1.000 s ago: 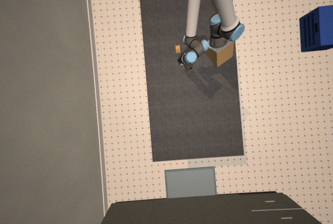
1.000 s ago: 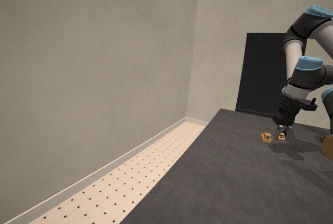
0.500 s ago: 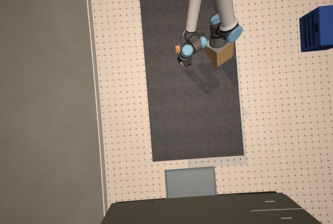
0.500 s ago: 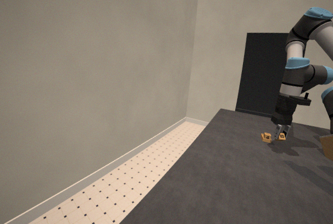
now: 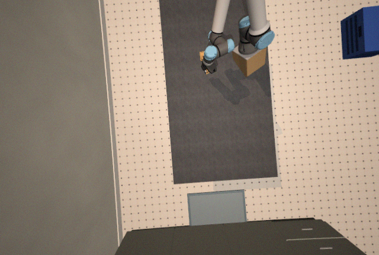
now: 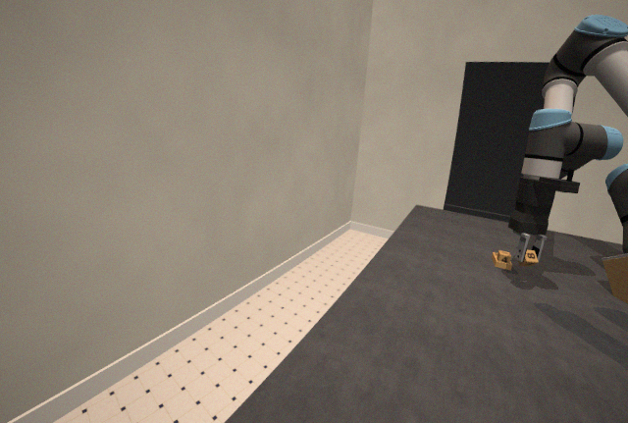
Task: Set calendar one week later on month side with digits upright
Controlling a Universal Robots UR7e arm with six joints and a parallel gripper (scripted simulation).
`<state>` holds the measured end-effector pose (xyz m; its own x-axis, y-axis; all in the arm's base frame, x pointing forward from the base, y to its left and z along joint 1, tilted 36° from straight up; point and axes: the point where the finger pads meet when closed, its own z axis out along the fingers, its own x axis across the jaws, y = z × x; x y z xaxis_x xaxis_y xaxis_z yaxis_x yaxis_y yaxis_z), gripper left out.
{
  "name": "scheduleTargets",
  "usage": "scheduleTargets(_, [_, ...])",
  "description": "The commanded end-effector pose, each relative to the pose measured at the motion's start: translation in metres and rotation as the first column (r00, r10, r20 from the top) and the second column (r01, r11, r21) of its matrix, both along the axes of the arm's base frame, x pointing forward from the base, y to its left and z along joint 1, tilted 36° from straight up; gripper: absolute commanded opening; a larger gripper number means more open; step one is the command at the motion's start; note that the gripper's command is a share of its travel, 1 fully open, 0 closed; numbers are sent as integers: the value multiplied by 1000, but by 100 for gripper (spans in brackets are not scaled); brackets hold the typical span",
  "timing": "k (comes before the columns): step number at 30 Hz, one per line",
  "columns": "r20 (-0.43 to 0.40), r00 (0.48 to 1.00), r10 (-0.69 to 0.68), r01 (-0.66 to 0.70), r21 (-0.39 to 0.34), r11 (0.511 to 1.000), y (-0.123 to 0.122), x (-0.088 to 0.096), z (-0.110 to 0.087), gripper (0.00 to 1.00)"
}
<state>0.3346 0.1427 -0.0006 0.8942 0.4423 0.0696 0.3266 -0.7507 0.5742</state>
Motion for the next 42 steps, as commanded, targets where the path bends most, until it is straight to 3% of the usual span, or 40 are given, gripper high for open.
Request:
scheduleTargets(1, [-21,1000,1,0,33,999,-1,0,0,57])
scheduleTargets(15, [-101,994,27,-5,207,978,-2,1,1,57])
scheduleTargets(29, [-117,993,35,-5,242,970,-2,1,1,57])
scheduleTargets(42, [-189,980,68,9,378,926,-4,1,0,57])
